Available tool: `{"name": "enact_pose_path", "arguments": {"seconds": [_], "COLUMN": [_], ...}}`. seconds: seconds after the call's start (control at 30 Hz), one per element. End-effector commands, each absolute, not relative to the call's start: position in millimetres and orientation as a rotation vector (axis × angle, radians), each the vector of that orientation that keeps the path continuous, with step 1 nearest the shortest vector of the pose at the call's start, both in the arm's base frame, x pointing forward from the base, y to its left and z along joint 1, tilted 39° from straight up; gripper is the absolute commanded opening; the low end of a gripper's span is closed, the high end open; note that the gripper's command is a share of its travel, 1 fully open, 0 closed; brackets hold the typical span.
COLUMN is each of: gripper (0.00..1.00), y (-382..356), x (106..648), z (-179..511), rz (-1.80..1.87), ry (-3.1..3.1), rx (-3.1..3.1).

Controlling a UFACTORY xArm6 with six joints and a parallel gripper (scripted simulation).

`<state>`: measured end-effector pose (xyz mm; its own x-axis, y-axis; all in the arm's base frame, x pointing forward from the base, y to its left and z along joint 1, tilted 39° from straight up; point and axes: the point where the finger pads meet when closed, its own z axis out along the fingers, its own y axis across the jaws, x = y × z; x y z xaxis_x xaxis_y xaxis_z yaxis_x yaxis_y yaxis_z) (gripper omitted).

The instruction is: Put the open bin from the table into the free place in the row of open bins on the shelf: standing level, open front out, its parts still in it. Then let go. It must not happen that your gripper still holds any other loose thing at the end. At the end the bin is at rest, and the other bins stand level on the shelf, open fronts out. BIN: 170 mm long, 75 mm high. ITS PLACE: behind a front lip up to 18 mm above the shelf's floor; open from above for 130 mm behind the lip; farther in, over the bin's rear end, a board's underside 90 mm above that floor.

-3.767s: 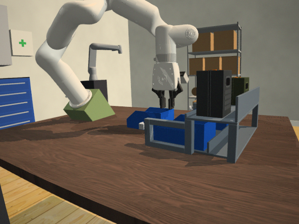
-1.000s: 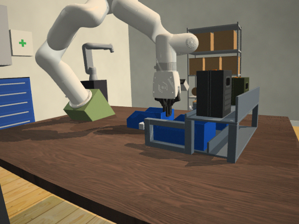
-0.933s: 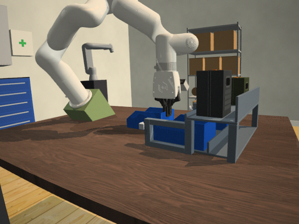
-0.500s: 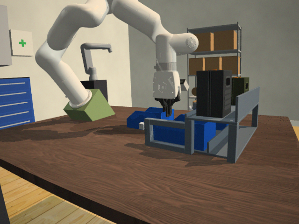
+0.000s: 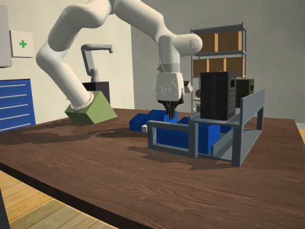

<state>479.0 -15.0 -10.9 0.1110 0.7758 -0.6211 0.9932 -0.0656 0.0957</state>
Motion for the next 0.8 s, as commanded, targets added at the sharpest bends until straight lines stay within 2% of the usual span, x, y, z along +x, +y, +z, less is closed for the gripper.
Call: {"name": "enact_pose_path", "arguments": {"seconds": [0.0,0.77], "gripper": [0.0,0.0], "y": [-14.0,-9.0], "x": [480.0,479.7], "z": [-9.7,-3.5], "rz": [-0.565,-0.566], "ry": [1.715,1.715], "rx": [1.894,1.894]}}
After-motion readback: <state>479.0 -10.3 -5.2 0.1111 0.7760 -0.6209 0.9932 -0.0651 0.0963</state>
